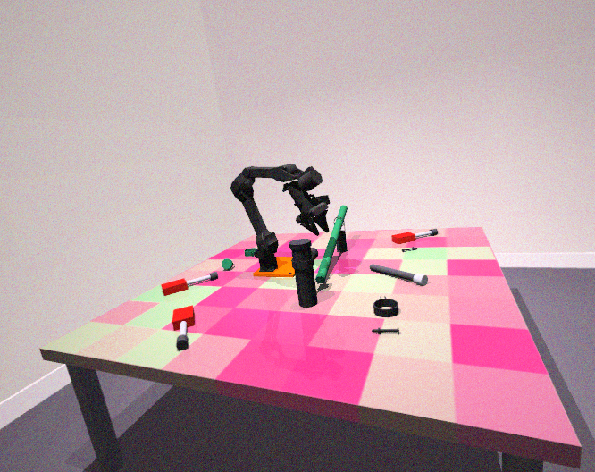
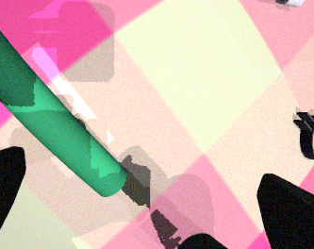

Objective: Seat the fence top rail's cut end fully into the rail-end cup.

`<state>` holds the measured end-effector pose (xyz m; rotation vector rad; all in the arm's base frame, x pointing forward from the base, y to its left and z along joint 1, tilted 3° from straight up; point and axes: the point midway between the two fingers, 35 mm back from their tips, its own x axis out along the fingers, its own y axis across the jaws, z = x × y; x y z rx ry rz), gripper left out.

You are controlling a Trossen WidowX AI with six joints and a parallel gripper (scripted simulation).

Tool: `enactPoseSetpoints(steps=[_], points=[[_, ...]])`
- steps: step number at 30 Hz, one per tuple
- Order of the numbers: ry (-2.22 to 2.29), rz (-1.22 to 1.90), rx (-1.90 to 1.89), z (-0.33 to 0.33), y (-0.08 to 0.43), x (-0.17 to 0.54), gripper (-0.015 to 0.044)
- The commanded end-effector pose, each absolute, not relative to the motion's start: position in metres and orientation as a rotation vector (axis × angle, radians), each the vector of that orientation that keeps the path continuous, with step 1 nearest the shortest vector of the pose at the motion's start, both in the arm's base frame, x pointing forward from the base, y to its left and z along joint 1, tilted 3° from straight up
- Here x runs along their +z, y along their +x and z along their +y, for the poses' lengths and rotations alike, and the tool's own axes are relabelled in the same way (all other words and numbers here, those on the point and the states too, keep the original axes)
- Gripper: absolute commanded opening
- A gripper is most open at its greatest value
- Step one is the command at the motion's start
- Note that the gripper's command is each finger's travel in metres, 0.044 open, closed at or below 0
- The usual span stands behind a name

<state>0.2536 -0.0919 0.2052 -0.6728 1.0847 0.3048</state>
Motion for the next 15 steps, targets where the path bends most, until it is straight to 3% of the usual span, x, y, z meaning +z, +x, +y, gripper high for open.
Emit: enactPoseSetpoints(steps=[1, 15], points=[[-0.142, 1.038, -0.085, -0.046, 0.242, 0.256, 0.0440], [0.057, 1.009, -0.202, -0.034, 0.236, 0.265, 0.0440]])
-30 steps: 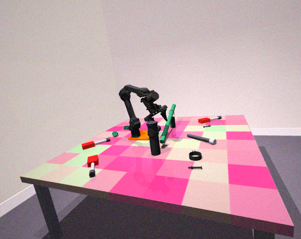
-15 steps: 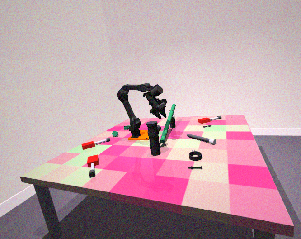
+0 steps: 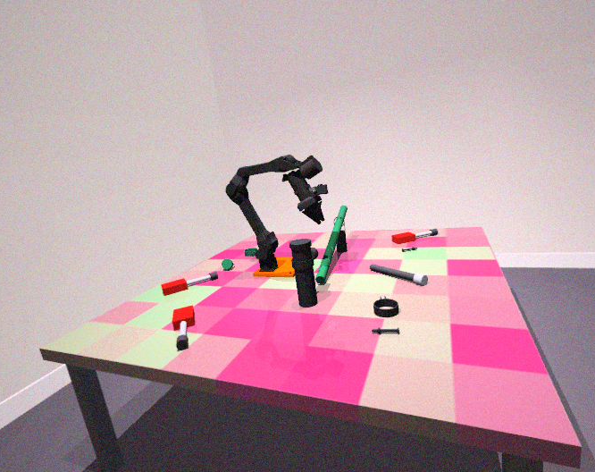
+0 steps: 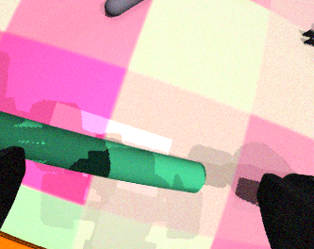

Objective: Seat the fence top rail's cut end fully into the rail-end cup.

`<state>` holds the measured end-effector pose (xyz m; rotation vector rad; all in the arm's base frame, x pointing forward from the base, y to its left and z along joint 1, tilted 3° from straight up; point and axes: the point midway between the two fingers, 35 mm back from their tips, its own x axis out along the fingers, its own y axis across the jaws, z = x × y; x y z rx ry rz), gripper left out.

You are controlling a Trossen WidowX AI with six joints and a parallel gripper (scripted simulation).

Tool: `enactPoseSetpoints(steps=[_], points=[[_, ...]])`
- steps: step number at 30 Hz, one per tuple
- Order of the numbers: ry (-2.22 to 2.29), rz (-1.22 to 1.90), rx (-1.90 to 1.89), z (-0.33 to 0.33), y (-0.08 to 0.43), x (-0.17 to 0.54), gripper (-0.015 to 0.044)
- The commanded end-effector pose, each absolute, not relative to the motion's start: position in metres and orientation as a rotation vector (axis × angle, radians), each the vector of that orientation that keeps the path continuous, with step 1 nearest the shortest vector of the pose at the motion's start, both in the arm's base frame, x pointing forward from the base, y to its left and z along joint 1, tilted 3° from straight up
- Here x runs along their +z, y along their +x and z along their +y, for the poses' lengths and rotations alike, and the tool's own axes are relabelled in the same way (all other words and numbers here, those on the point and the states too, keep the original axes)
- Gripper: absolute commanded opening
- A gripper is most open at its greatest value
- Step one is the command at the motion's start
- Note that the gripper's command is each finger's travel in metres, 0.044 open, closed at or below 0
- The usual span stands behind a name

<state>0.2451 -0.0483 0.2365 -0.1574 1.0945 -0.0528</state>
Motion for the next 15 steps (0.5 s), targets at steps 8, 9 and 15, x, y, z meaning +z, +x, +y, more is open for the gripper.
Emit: enactPoseSetpoints(steps=[8, 9, 15], points=[[0.057, 1.009, -0.202, -0.0340, 0.2363, 0.2650, 0.0440], [0.057, 1.009, -0.202, -0.0340, 0.2363, 0.2650, 0.0440], [-0.087, 1.073, -0.109, -0.0324, 0.2408, 0.2555, 0.0440]])
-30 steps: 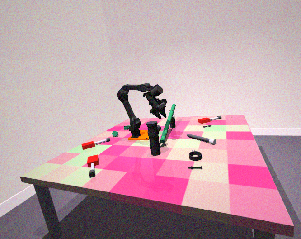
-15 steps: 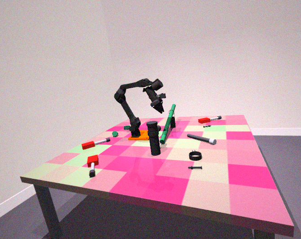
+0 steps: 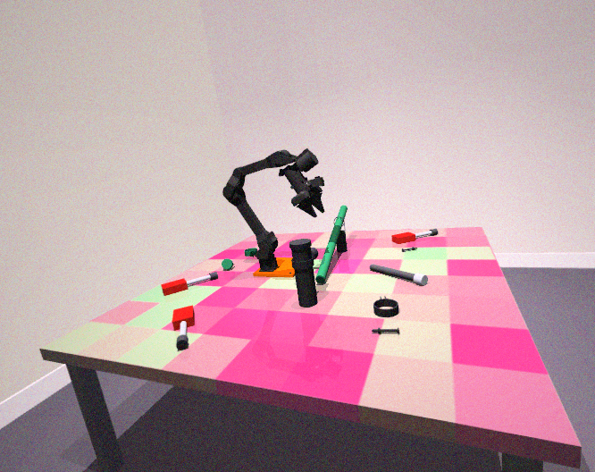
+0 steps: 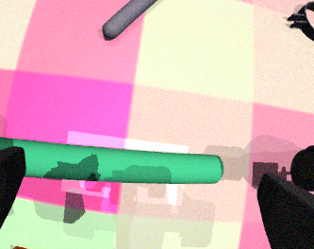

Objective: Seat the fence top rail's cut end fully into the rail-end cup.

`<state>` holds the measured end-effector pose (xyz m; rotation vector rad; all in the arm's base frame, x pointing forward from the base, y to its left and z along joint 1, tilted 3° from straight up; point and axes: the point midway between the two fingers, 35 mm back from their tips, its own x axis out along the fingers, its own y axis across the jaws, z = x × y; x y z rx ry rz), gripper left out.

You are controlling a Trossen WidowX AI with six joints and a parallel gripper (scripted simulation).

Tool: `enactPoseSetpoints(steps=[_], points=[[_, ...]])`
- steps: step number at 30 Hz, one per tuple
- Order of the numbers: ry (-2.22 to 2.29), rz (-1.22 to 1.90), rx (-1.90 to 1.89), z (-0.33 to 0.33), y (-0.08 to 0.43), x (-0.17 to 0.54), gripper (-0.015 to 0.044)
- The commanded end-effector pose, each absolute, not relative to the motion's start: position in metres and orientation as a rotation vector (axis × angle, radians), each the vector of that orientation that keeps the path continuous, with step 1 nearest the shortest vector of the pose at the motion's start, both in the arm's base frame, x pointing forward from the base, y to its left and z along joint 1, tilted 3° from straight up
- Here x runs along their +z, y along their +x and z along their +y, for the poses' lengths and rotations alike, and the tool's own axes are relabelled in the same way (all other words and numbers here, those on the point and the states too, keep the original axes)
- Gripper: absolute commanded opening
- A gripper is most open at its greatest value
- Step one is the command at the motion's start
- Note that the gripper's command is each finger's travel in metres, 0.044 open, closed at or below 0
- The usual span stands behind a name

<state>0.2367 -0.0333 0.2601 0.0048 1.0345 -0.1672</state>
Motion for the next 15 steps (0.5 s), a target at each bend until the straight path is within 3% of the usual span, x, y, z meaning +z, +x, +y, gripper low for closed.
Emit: enactPoseSetpoints(steps=[1, 15], points=[[-0.153, 1.101, -0.063, -0.032, 0.243, 0.251, 0.0440], [-1.160, 1.269, 1.028, -0.018, 0.262, 0.172, 0.0440]])
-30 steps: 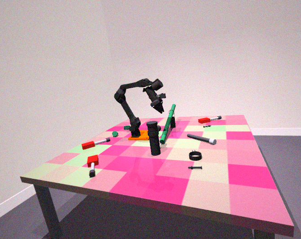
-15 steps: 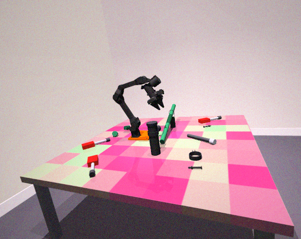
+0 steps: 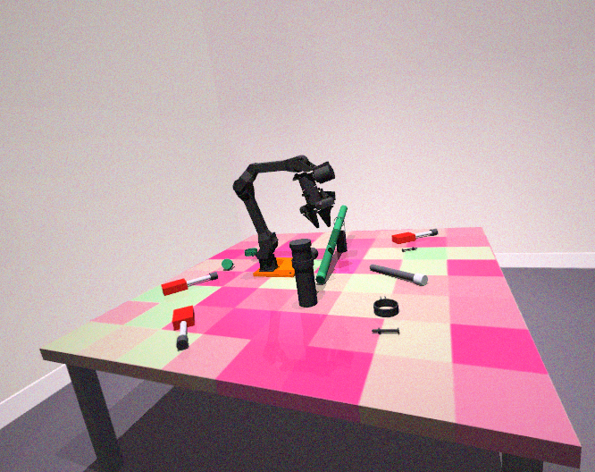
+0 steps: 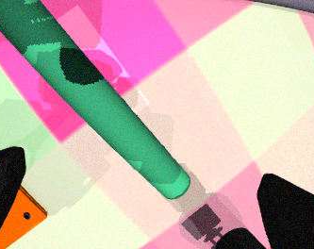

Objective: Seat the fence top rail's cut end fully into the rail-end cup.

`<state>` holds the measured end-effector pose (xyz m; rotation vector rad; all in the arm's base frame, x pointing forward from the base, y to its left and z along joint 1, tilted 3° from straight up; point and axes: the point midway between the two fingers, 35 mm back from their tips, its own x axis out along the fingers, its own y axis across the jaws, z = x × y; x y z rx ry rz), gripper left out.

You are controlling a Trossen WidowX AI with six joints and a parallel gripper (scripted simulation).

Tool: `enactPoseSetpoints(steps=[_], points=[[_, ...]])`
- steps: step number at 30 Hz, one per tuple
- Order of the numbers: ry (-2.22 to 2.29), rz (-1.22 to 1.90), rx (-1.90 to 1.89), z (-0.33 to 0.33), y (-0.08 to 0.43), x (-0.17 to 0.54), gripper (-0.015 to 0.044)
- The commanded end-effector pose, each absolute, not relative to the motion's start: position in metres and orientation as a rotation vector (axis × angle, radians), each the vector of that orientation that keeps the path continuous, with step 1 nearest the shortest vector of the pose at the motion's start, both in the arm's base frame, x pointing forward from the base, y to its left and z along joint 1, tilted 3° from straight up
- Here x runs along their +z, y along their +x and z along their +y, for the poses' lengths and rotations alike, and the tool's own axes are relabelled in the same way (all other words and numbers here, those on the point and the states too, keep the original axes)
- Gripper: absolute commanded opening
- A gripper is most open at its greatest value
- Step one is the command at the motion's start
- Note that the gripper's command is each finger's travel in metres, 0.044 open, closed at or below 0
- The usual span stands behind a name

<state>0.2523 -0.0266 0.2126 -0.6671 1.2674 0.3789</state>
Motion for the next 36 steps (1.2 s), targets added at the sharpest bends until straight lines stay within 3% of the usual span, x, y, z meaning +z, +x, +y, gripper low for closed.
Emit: enactPoseSetpoints(steps=[1, 19, 36], points=[[-1.189, 1.261, 1.075, -0.017, 0.262, 0.169, 0.0440], [-1.198, 1.258, 1.091, -0.017, 0.262, 0.169, 0.0440], [-1.199, 1.258, 1.091, -0.020, 0.264, 0.119, 0.0440]])
